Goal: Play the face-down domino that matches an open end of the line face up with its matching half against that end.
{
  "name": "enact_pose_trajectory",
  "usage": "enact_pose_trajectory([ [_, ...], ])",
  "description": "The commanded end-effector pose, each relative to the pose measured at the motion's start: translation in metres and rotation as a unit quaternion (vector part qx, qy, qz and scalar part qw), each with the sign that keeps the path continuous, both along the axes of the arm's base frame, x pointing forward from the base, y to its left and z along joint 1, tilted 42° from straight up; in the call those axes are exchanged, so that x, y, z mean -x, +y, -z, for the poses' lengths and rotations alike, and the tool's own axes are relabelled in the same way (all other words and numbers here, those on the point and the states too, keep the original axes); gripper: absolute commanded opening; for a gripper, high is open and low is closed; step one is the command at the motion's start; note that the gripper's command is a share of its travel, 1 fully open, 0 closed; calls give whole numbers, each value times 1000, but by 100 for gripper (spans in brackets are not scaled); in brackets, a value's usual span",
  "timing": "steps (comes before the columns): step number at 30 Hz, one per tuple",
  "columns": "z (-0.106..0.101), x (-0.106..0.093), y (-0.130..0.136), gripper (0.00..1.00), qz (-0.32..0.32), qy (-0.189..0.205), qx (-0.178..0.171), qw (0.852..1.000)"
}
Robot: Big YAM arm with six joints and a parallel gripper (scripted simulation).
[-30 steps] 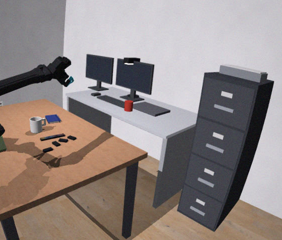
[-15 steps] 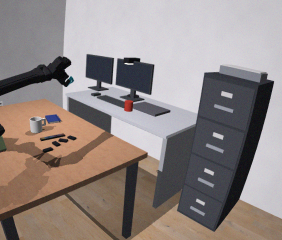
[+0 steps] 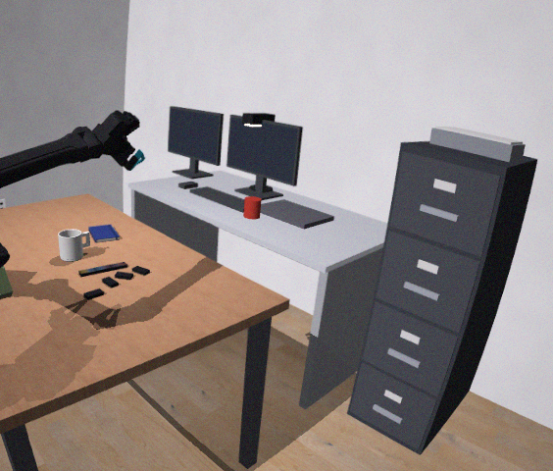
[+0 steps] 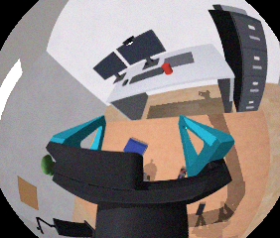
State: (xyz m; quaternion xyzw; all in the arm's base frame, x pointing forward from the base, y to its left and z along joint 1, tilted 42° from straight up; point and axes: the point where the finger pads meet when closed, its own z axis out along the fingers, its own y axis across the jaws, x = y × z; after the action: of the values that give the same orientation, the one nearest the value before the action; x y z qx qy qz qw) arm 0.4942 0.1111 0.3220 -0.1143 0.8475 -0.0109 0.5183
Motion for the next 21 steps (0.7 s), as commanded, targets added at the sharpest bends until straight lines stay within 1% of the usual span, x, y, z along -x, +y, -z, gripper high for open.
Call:
enact_pose_trajectory([
  [1,-41,-13,7,100,-2,-39,-15,999],
  [2,-14,-3,-4,100,3,-17,-7,1000],
  [6,-55,-14,-25,100,18,-69,-31,997],
  [11,-107,-28,-51,100,38,-135,-61,988],
  [18,-107,-28,-51,100,38,-135,-61,988],
  [19,-68,-20,-53,100,40,-99,-47,993],
  [21,-77,-22,-53,100,40,-107,-50,992],
])
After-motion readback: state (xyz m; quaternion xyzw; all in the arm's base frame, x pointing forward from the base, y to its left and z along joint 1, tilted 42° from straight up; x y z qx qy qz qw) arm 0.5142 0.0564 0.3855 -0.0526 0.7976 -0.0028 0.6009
